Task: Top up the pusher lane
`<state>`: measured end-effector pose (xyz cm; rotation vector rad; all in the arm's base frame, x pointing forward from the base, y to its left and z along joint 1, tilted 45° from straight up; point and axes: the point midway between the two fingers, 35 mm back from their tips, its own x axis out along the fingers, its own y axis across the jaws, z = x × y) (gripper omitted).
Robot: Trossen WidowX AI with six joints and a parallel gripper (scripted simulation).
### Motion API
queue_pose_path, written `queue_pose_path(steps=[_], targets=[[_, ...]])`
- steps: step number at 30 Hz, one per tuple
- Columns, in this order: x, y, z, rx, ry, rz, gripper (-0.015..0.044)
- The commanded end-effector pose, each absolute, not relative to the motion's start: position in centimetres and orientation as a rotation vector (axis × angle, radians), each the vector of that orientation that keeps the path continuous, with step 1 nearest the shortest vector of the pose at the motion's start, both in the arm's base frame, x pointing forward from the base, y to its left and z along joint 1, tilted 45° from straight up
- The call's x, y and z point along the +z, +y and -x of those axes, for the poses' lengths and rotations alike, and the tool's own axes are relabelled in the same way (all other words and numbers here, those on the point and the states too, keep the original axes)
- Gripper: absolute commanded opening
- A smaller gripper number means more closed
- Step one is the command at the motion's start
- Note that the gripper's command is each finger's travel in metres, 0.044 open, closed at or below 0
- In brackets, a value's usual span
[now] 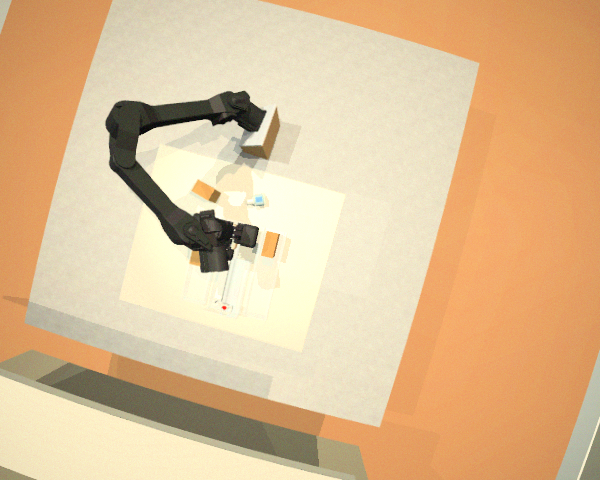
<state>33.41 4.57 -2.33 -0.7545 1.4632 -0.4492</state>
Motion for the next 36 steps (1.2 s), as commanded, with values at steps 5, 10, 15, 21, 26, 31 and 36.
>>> queue_pose_path(steps=[5, 10, 15, 21, 26, 31, 36], targets=[[-2.42, 4.41, -33.83, -0.454, 1.442, 0.756, 0.0], [-2.53, 4.29, -33.81, -0.454, 1.442, 0.756, 0.0], [-2.65, 4.19, -33.8, -0.454, 1.442, 0.756, 0.0], [-2.8, 4.09, -33.77, -0.454, 1.442, 0.756, 0.0], [-2.91, 4.02, -33.73, -0.455, 1.442, 0.756, 0.0], [-2.91, 4.0, -33.64, -0.455, 1.442, 0.756, 0.0], [-2.91, 3.98, -33.56, -0.455, 1.442, 0.756, 0.0]])
